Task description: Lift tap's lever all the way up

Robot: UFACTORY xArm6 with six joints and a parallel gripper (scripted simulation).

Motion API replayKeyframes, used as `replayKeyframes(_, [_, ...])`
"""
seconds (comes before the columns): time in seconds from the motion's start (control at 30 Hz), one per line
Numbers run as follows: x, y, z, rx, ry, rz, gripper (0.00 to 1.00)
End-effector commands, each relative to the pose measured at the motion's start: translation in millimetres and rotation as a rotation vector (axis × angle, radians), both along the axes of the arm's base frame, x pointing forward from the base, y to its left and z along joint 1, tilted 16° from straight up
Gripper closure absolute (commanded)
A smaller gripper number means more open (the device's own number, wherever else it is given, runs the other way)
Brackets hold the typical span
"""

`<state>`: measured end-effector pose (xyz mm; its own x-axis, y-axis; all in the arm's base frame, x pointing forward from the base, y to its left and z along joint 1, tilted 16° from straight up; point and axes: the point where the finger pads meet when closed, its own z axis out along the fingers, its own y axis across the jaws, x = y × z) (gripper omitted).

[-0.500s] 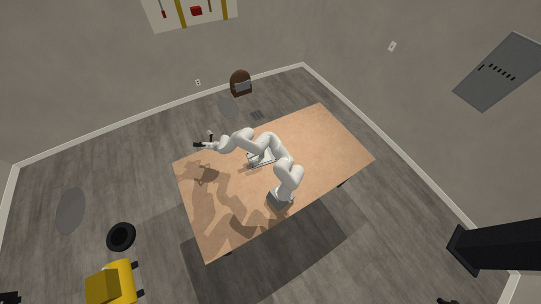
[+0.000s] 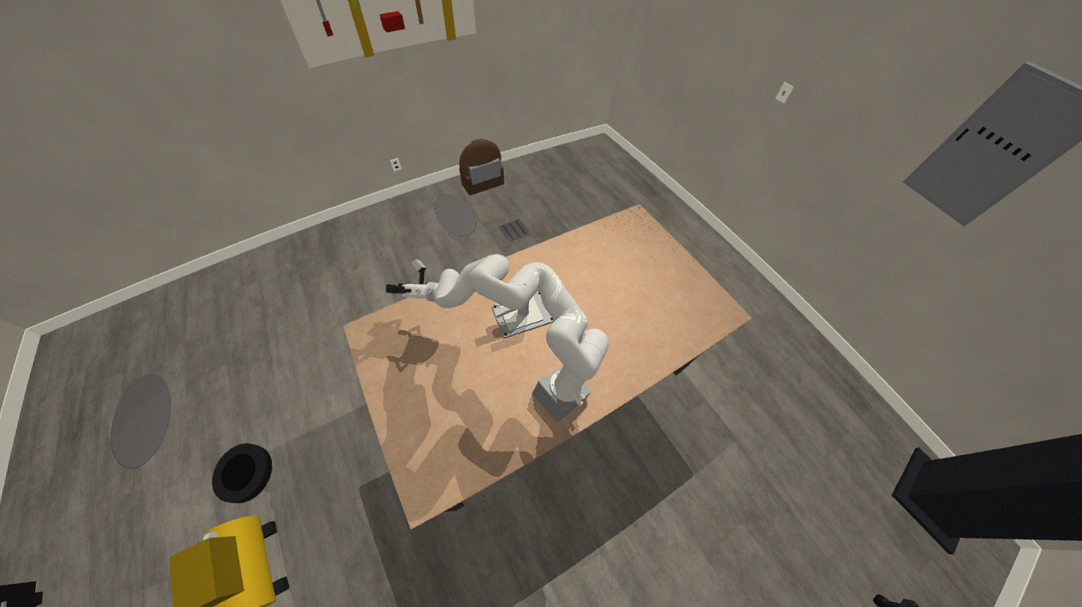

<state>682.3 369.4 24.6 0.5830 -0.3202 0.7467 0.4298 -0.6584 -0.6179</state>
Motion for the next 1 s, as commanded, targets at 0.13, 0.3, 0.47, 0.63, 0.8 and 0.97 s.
replayKeyframes(0.13, [0.9, 1.3, 3.6, 0.002, -0.005, 0.003, 0.00])
replayKeyframes(0.3, [-1.9, 3.0, 9.0, -0.006, -0.010, 0.030, 0.00])
replayKeyframes(0.47, [-11.1, 7.4, 24.1, -0.031, -0.021, 0.111, 0.00])
replayKeyframes(0.63, [-21.6, 10.7, 37.4, -0.059, -0.027, 0.189, 0.00])
replayKeyframes(0.8, [-43.5, 13.5, 57.5, -0.118, -0.031, 0.326, 0.00])
replayKeyframes(0.97, [-66.4, 12.0, 71.9, -0.182, -0.024, 0.447, 0.00])
